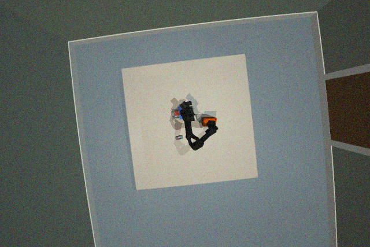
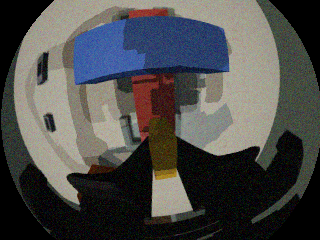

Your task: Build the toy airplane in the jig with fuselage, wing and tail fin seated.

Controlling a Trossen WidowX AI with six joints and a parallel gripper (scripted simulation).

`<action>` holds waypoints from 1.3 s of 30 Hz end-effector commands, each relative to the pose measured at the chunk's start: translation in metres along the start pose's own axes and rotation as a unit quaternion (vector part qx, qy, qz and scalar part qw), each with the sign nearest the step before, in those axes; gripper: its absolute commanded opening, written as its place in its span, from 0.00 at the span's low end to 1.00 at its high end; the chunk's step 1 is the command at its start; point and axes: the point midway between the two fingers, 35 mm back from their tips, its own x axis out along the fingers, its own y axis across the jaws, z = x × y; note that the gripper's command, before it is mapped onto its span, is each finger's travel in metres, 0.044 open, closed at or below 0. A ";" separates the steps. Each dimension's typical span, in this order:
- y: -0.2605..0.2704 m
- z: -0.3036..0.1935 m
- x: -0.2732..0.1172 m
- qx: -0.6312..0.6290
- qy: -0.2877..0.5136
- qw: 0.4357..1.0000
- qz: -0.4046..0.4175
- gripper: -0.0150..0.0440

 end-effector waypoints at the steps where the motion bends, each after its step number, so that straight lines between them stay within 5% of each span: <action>1: 0.000 0.000 0.000 0.000 0.000 1.000 0.000 0.35; 7: 0.000 0.000 0.000 0.000 0.000 1.000 0.000 0.25; 17: 0.000 0.000 0.000 0.000 0.000 1.000 0.000 0.69; 26: 0.000 0.000 -0.003 0.000 0.000 1.000 0.000 0.69; 32: -0.002 0.000 -0.088 0.004 0.001 1.000 0.000 0.69; 39: -0.003 0.000 -0.092 0.005 0.001 1.000 0.000 0.69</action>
